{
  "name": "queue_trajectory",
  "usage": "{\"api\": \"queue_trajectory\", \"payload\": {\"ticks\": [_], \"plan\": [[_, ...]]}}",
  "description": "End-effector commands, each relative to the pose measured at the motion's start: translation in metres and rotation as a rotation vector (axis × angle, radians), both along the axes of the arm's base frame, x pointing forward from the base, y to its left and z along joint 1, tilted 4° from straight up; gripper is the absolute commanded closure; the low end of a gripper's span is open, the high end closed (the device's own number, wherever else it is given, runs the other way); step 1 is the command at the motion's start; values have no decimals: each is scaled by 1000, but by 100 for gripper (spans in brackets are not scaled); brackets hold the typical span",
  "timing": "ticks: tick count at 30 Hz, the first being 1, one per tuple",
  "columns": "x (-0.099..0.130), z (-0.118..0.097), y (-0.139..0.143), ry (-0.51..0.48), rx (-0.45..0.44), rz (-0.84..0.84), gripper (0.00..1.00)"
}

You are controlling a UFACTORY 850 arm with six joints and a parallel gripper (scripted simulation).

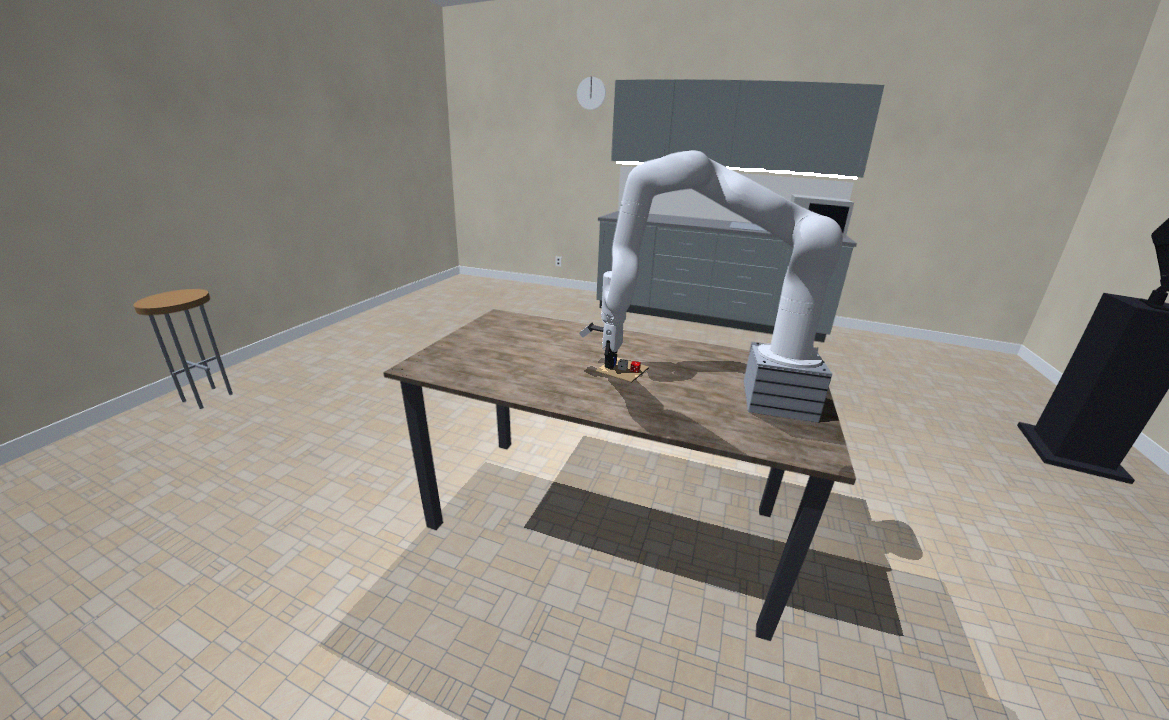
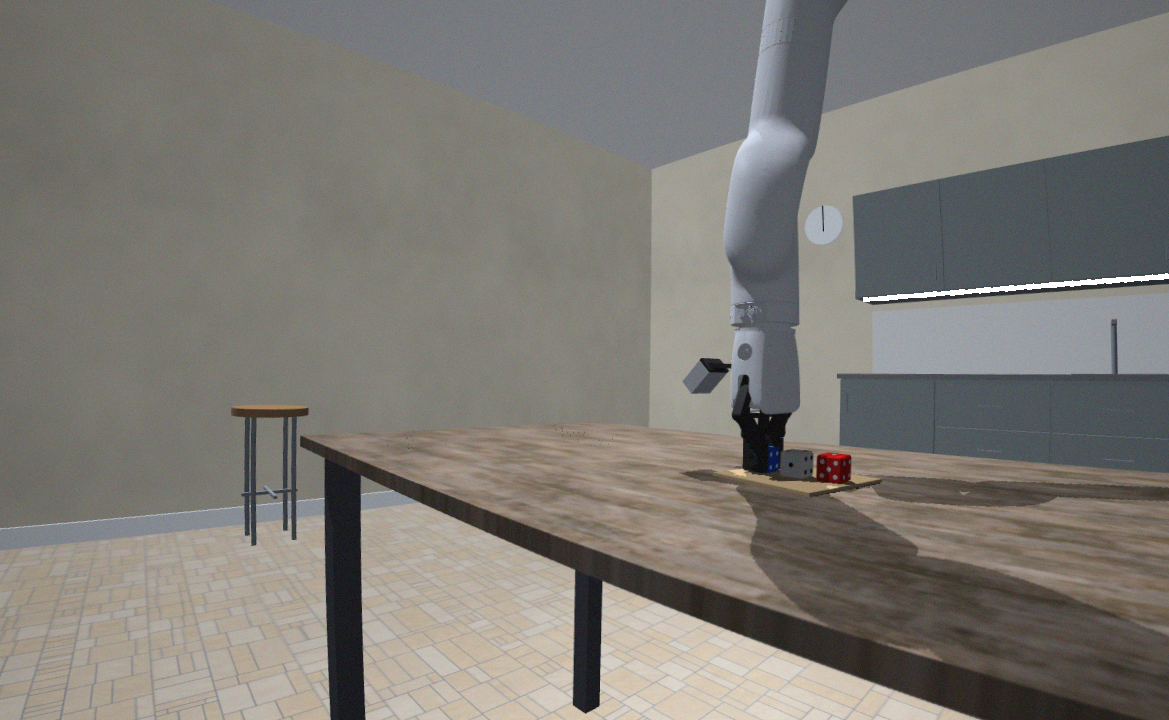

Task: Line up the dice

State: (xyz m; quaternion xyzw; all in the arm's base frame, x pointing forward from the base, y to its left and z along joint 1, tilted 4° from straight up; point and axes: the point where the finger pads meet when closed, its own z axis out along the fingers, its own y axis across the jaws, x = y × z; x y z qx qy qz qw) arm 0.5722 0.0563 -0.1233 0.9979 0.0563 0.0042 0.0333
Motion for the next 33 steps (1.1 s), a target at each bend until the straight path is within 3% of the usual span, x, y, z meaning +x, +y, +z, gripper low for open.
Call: {"api": "queue_trajectory", "payload": {"ticks": [1,12,27,33], "plan": [[1,1,0,-2,0,0,73],[1,1,0,-2,0,0,73],[1,1,0,-2,0,0,53],[1,1,0,-2,0,0,53]]}}
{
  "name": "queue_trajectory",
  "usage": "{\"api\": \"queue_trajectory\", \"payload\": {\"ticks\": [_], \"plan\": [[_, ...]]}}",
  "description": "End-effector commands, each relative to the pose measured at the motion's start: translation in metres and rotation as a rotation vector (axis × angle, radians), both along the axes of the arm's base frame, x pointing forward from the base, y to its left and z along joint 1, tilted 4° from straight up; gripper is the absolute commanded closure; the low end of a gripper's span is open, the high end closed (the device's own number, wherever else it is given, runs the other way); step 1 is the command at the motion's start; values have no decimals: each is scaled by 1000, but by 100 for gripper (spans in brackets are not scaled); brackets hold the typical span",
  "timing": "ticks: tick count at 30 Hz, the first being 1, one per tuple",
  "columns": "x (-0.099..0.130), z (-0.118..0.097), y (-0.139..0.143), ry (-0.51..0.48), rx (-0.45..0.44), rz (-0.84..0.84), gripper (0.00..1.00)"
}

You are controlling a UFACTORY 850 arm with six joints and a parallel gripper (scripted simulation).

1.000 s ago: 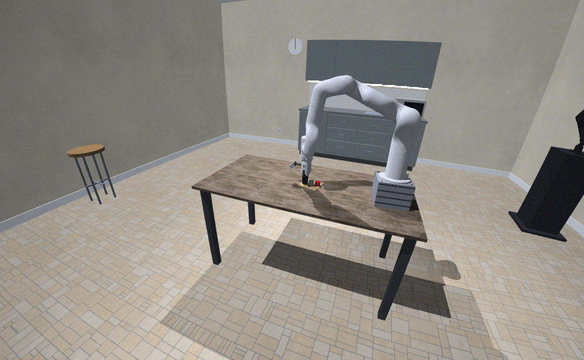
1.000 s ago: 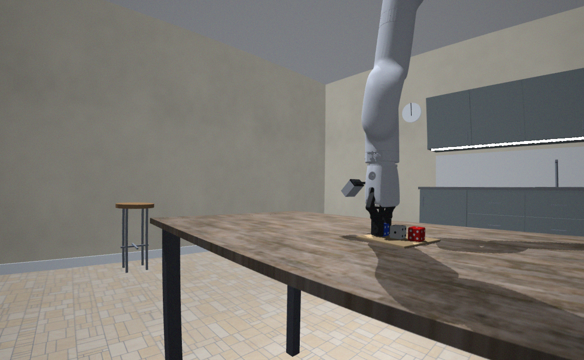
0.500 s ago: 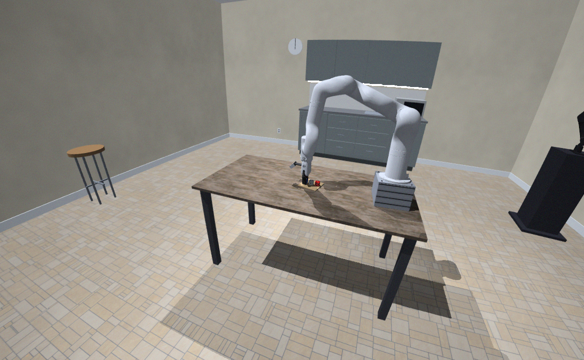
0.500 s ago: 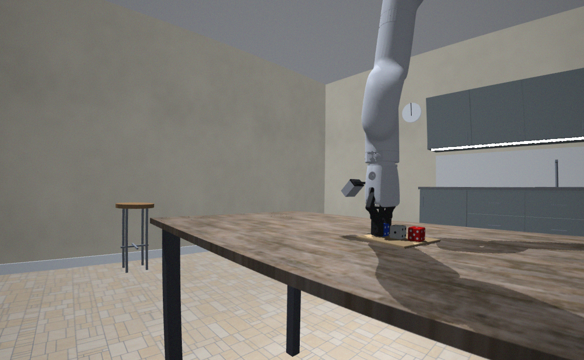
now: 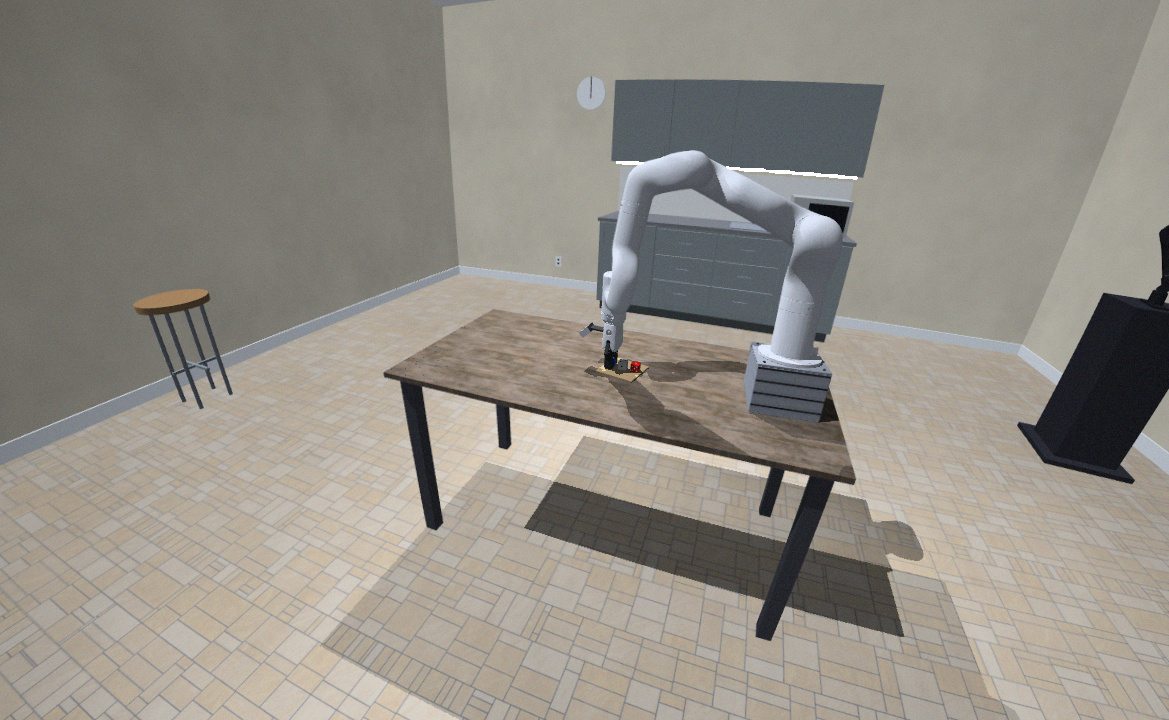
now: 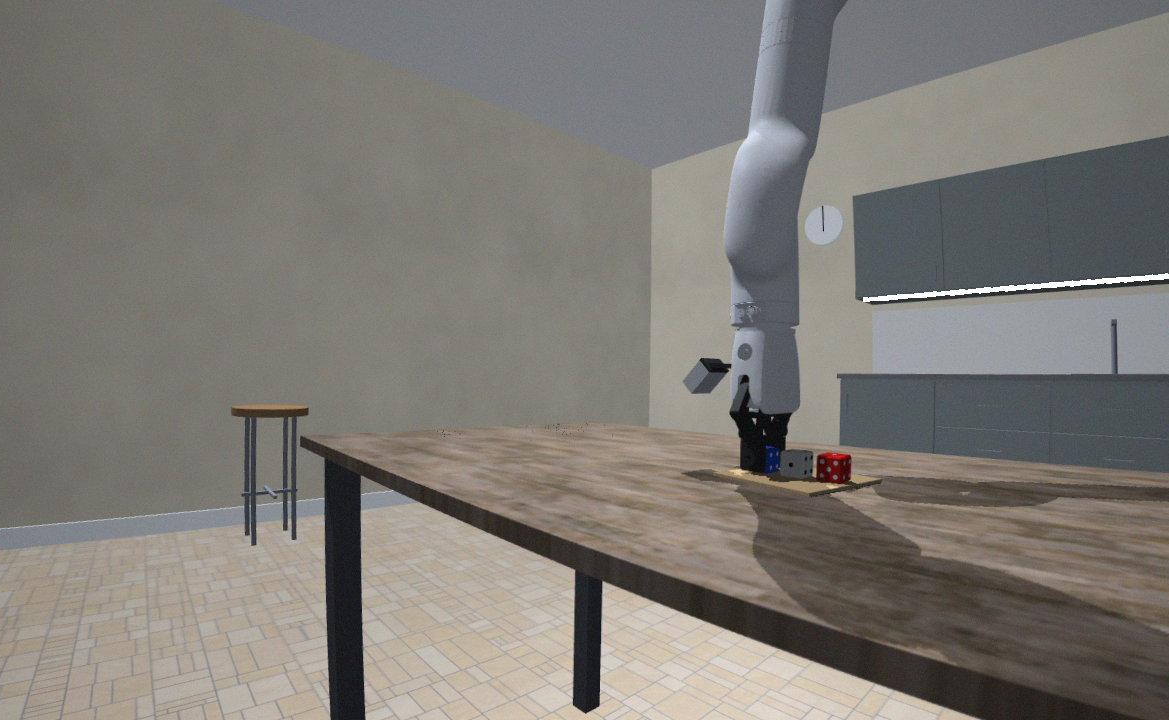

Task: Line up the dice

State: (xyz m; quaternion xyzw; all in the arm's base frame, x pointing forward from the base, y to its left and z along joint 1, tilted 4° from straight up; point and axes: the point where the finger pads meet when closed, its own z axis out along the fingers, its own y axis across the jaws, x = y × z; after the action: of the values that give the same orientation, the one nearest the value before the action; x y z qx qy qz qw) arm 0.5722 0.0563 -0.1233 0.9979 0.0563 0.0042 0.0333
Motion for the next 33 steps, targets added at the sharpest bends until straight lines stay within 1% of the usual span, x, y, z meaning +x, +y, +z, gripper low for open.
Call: {"api": "queue_trajectory", "payload": {"ticks": [1,7,11,15,20,22,28,33], "plan": [[1,1,0,-2,0,0,53],[1,2,0,-2,0,0,53],[1,8,1,-2,0,0,53],[1,24,2,-2,0,0,53],[0,51,3,-2,0,0,53],[0,51,3,-2,0,0,53],[0,79,5,-2,0,0,53],[0,90,6,-2,0,0,53]]}}
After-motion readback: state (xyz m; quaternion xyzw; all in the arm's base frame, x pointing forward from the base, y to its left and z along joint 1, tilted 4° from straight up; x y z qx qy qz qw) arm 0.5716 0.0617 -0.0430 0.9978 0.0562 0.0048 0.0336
